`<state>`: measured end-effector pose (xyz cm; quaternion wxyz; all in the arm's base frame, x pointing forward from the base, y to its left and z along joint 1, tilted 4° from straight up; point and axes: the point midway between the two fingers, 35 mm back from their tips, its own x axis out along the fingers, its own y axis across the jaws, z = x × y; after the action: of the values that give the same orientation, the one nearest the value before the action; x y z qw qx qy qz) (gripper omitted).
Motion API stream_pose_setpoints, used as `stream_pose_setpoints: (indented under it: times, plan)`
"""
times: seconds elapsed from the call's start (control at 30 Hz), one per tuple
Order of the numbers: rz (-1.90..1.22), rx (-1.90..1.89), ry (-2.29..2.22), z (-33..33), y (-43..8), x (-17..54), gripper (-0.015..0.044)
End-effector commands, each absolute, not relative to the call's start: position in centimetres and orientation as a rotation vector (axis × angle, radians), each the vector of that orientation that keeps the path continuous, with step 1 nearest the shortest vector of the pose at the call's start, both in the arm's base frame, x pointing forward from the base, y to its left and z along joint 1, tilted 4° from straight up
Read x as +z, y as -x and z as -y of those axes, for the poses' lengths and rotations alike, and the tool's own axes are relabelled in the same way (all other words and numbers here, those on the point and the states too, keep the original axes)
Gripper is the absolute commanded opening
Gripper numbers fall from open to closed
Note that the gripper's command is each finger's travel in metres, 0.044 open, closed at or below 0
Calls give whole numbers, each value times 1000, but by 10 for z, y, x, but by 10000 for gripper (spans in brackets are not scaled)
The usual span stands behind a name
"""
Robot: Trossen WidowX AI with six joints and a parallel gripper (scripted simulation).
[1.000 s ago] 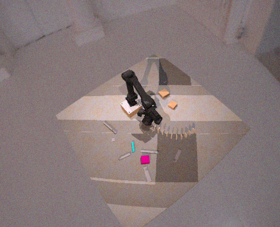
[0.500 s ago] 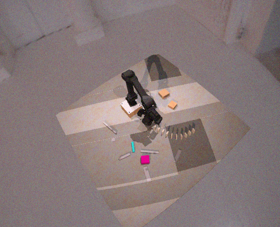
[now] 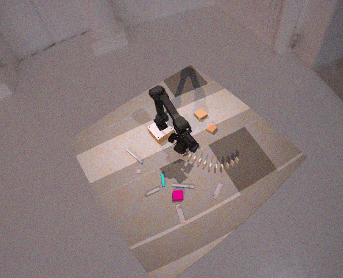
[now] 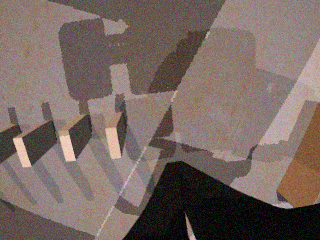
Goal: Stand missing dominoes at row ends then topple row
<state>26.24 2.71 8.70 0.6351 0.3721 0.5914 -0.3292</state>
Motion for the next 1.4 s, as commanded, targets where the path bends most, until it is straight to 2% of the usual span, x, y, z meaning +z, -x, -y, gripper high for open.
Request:
stream_pose_setpoints:
  times: [0.0,0.23,1.1,1.37]
  plan:
    - [-1345,-756,-856,-27,-263,85,0]
    - [-1346,-756,-856,-28,-271,8,0]
    - [-1344,-754,-858,-45,-302,12,0]
    - [-1339,-756,-847,-43,-310,50,0]
